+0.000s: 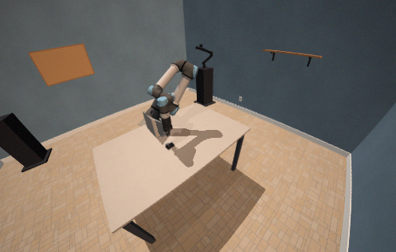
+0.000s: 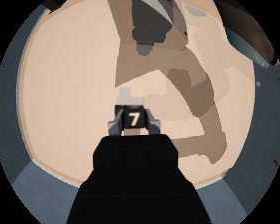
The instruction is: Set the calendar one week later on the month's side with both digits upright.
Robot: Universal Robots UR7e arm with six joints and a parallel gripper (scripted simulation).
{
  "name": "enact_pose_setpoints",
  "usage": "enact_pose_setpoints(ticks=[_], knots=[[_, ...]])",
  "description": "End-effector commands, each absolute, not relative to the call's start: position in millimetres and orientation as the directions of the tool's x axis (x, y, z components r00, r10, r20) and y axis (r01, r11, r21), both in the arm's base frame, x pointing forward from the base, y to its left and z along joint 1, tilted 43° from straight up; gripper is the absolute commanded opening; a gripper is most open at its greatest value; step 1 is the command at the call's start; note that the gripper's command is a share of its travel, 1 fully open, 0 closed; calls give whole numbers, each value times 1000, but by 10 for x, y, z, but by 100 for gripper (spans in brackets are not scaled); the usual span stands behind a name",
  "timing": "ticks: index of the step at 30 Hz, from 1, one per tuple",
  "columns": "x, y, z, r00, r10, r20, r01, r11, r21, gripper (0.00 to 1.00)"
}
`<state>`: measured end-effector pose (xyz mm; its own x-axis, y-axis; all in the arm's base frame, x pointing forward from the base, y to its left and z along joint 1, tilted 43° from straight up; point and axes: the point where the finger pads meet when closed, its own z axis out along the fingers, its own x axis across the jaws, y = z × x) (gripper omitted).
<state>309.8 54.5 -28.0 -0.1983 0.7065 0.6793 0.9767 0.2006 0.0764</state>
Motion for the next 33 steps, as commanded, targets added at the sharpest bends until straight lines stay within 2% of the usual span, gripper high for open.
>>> enact_pose_setpoints(ticks=[1,7,10,15,24,27,33], knots=[[3100,553,-268,-26,731,682,996,75,-42,57],[3107,565,-258,152,733,663,985,-57,-163,57],[3108,566,-257,166,732,661,983,-67,-172,57],[3123,578,-248,336,709,621,938,-195,-285,57],[3160,594,-239,582,627,518,809,-383,-446,57],[3162,594,-239,590,623,513,803,-389,-451,57],[3202,601,-238,748,526,405,658,-513,-550,57]])
